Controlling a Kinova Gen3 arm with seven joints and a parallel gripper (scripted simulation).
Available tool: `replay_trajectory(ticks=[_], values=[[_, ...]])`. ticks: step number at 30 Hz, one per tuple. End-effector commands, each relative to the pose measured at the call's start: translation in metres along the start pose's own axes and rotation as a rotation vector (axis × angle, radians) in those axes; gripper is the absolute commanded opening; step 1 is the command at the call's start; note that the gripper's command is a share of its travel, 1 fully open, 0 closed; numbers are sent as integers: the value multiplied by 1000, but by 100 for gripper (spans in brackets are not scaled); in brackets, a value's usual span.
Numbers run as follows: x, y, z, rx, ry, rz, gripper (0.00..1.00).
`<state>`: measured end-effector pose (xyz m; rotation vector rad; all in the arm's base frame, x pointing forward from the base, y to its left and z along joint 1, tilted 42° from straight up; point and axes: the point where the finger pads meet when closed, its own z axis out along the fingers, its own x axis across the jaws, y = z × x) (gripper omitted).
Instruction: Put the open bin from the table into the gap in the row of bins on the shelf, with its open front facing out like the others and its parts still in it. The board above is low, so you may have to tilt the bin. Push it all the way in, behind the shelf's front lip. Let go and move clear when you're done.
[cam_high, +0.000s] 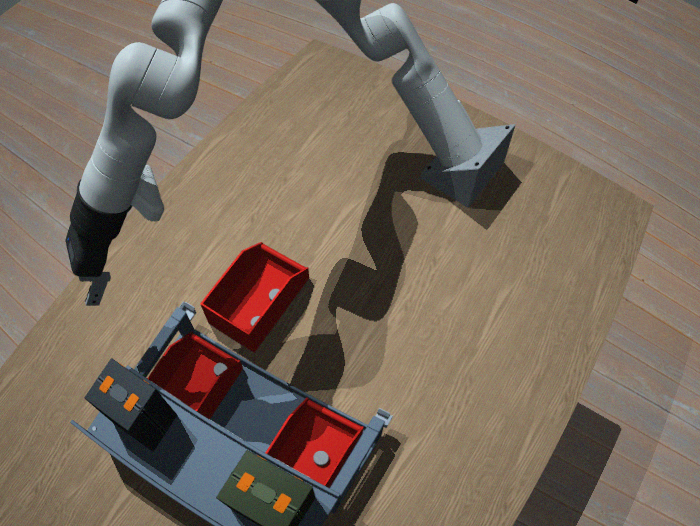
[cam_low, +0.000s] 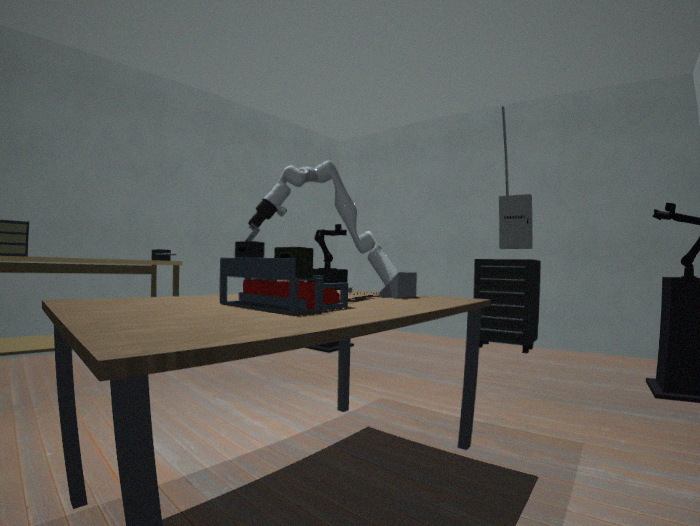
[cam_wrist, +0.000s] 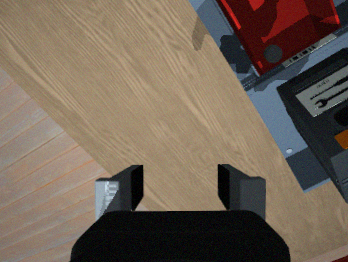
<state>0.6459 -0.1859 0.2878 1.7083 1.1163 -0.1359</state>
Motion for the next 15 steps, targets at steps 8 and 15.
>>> replay_trajectory(ticks=[8,15], values=[[10,-31,-4,71,0,-55,100],[16,-54,-8,126,2,-97,100]])
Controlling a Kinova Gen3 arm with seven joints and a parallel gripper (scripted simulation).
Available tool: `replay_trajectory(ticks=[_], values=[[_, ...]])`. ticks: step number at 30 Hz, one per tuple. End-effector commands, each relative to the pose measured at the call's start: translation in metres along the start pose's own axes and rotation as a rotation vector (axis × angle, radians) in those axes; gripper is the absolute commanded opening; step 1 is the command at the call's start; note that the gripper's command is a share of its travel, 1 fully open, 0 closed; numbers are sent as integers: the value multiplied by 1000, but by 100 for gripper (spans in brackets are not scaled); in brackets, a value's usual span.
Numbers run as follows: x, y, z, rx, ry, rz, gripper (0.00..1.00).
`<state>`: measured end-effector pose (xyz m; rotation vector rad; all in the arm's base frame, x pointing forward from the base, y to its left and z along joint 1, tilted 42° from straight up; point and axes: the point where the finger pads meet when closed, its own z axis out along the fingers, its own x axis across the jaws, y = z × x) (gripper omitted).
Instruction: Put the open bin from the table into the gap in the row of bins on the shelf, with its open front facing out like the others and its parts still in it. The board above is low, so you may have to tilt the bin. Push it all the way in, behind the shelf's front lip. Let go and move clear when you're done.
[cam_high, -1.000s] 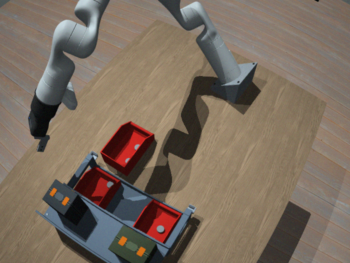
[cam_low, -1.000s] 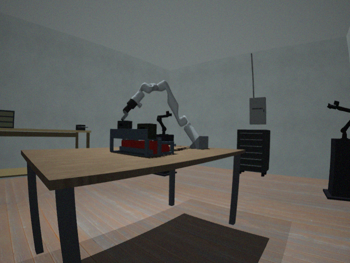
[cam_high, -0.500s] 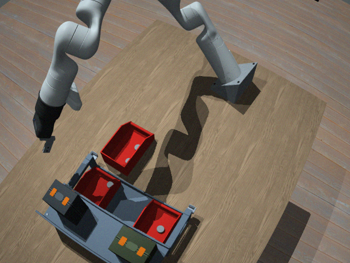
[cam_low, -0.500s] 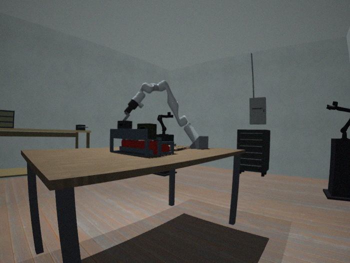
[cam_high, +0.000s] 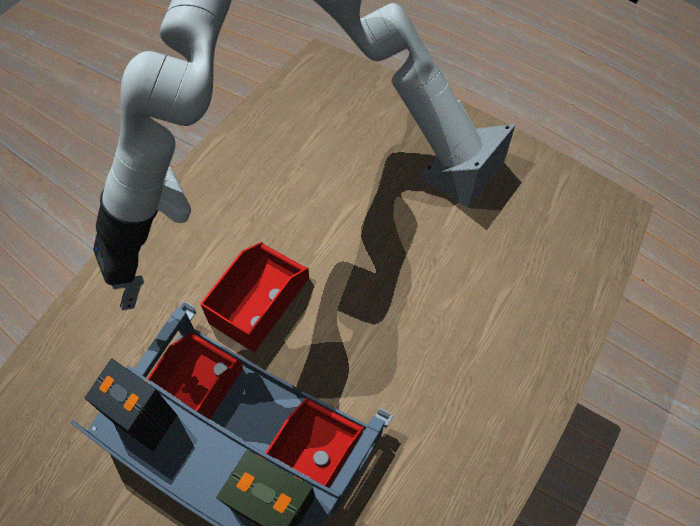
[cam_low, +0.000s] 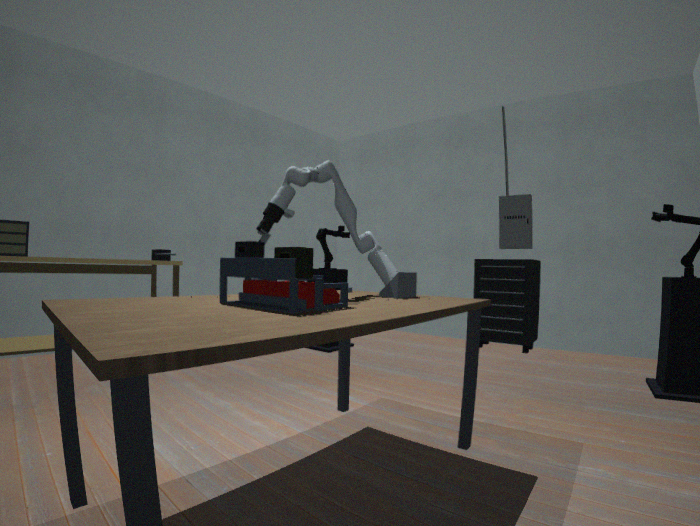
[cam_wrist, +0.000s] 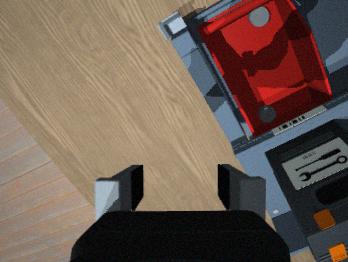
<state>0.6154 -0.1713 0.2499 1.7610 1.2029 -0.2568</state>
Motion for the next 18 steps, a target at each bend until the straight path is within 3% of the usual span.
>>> replay_trajectory(ticks=[1,18], values=[[5,-11,-1,24,2,-21,100],[31,-96,-16,231,27,-193,100]])
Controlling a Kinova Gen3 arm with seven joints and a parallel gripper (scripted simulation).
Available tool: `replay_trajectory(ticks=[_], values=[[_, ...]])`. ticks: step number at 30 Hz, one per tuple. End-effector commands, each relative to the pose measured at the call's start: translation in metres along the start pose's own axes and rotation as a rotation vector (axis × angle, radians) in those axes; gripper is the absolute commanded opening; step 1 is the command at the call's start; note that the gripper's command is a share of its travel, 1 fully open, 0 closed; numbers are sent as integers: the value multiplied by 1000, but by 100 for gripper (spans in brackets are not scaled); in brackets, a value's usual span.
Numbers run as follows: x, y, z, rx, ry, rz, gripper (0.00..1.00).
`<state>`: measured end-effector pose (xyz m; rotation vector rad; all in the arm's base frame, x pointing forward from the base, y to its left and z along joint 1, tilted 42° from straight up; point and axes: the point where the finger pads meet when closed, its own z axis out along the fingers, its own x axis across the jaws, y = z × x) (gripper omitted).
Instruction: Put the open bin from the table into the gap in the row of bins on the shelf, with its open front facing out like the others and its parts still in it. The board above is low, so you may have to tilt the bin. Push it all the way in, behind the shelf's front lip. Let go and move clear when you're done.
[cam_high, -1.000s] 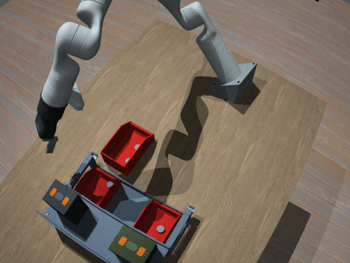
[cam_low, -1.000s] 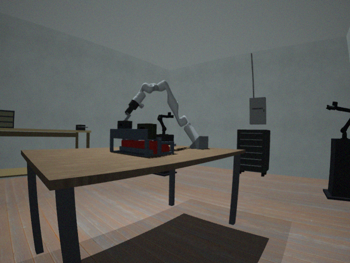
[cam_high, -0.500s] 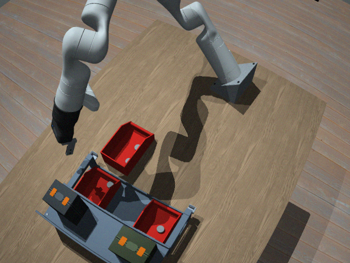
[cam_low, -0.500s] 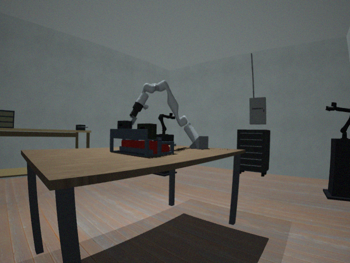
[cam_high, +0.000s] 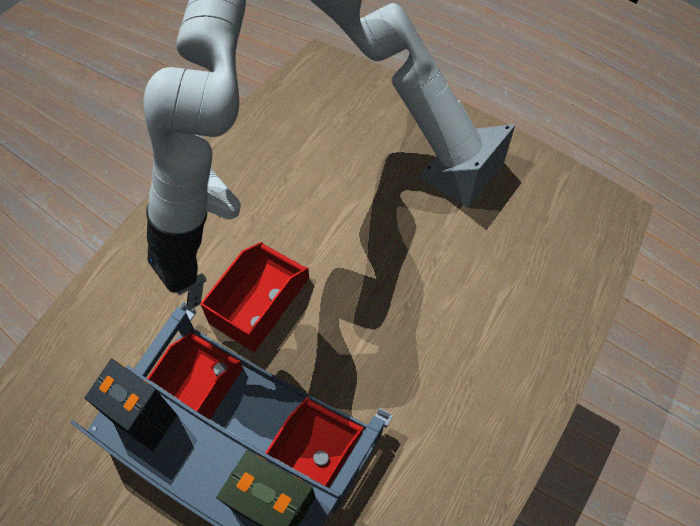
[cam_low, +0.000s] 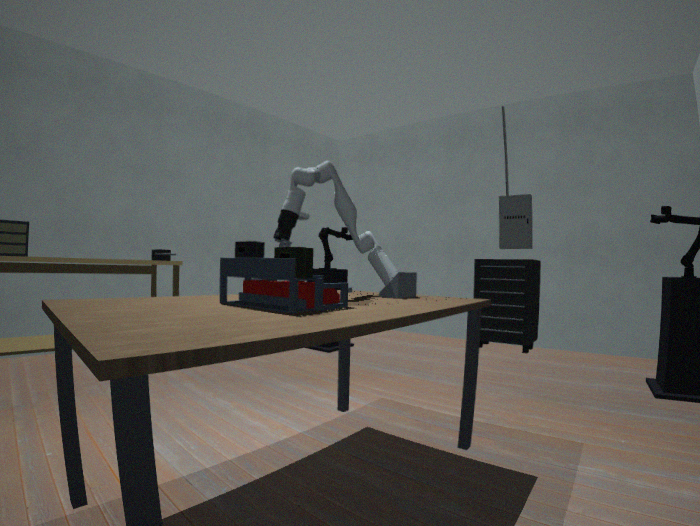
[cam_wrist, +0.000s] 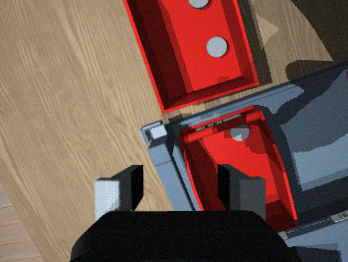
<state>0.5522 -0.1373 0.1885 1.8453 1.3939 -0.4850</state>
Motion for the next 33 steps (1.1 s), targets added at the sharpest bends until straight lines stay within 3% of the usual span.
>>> replay_trajectory(ticks=[1,11,25,33], values=[[7,-12,0,30,5,-28,100],[29,-64,-6,160,35,-148,100],[44,-107,-16,265,67,-252,100],[47,-117,-19,292,77,-279,100]])
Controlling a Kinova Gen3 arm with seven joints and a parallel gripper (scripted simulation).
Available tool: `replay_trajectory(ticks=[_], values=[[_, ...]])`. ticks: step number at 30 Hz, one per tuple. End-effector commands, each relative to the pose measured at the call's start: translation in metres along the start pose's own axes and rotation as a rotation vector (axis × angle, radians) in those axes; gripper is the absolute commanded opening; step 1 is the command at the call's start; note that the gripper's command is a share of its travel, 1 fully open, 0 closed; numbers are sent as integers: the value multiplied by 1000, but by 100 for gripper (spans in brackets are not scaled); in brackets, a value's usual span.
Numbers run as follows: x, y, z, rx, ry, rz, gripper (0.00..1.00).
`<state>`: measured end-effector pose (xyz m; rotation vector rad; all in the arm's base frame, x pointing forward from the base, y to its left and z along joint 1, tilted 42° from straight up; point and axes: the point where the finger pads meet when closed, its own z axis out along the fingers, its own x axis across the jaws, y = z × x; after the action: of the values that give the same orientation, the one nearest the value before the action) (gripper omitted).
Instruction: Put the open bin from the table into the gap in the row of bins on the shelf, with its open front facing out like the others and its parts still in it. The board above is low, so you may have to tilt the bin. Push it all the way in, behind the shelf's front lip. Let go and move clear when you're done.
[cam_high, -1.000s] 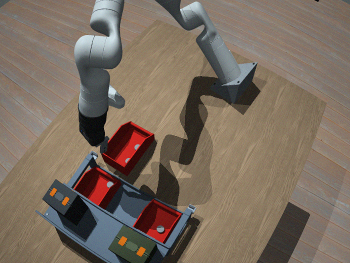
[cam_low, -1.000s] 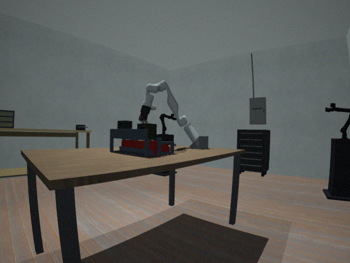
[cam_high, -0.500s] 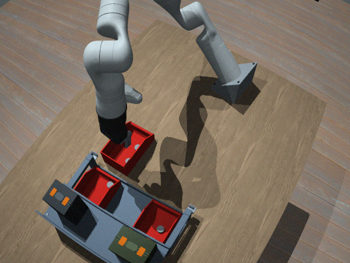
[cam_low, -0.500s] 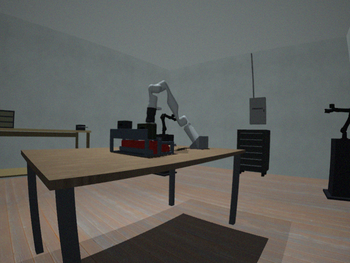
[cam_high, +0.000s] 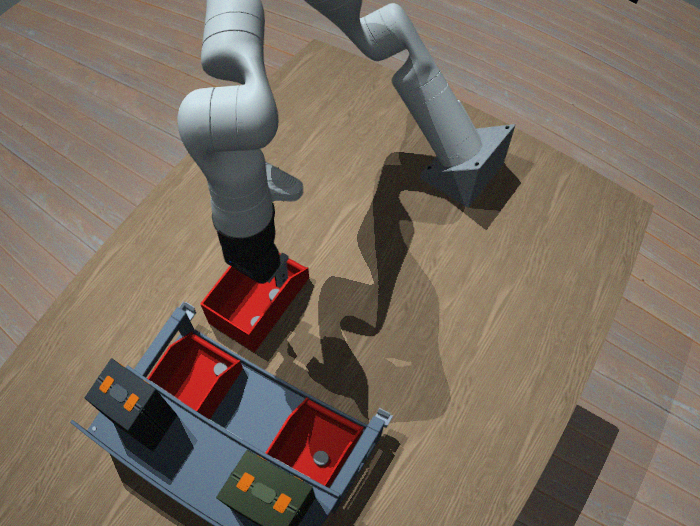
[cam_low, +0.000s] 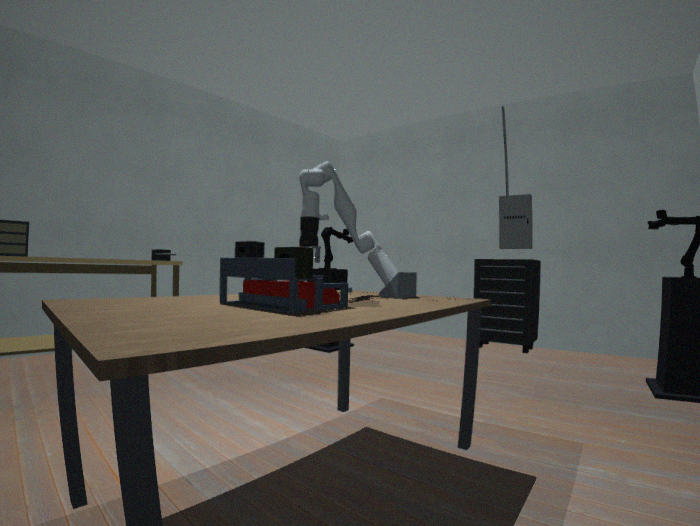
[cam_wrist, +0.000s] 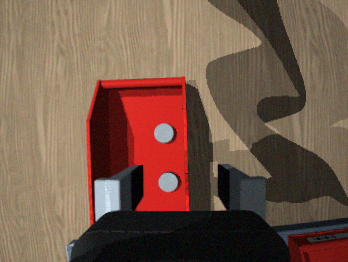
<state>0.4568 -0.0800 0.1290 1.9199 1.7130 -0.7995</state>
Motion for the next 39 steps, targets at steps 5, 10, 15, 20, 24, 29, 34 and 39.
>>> replay_trajectory(ticks=[5,10,15,20,24,29,34,39], values=[[4,-5,0,13,5,-15,100],[4,-6,0,16,6,-18,100],[4,-6,0,16,6,-18,100],[4,-6,0,16,6,-18,0],[4,-6,0,16,6,-18,0],[4,-6,0,16,6,-18,0],[4,-6,0,16,6,-18,0],[4,-6,0,16,6,-18,0]])
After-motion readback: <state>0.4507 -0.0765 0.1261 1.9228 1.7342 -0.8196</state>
